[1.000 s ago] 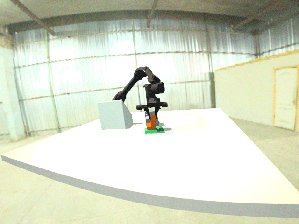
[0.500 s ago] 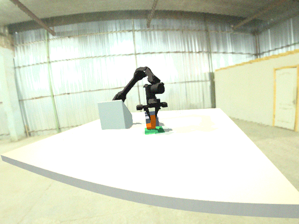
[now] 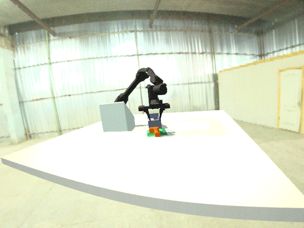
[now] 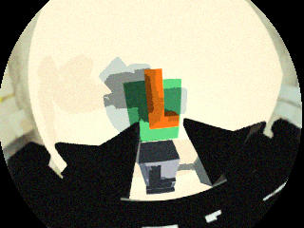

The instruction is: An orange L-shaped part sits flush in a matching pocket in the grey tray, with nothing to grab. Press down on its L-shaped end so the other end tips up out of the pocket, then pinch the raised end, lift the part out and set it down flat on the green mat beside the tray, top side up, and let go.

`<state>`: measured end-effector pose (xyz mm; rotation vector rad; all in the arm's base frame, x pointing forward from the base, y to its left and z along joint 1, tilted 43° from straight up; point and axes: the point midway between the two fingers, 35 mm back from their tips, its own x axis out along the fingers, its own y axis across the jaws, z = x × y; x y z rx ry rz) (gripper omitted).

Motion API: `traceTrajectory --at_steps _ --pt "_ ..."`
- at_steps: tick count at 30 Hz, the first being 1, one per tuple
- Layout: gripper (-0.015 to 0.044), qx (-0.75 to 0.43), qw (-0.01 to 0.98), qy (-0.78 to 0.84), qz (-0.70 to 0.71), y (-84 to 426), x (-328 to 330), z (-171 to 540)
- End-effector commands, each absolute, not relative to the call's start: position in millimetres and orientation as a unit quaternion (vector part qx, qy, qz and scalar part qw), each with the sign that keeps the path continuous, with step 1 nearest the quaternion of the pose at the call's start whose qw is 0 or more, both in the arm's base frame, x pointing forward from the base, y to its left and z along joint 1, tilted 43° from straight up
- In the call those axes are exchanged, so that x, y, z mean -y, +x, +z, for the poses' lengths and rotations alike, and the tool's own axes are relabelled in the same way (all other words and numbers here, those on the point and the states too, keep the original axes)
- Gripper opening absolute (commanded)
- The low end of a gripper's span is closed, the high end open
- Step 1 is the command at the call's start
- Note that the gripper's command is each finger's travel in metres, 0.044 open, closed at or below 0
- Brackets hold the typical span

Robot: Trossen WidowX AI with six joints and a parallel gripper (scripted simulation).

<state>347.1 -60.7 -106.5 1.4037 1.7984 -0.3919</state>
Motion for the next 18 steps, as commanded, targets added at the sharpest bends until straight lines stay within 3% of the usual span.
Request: traceTrajectory --at_steps 1,3,18 --pt "0.0368 -0.707 0.409 0.556 -0.156 352.9 84.2 -84.7" --pt "0.04 -0.707 0.408 0.556 -0.156 353.5 101.1 -65.2" --pt "0.04 -0.701 0.41 0.561 -0.158 353.9 113.5 -52.6"
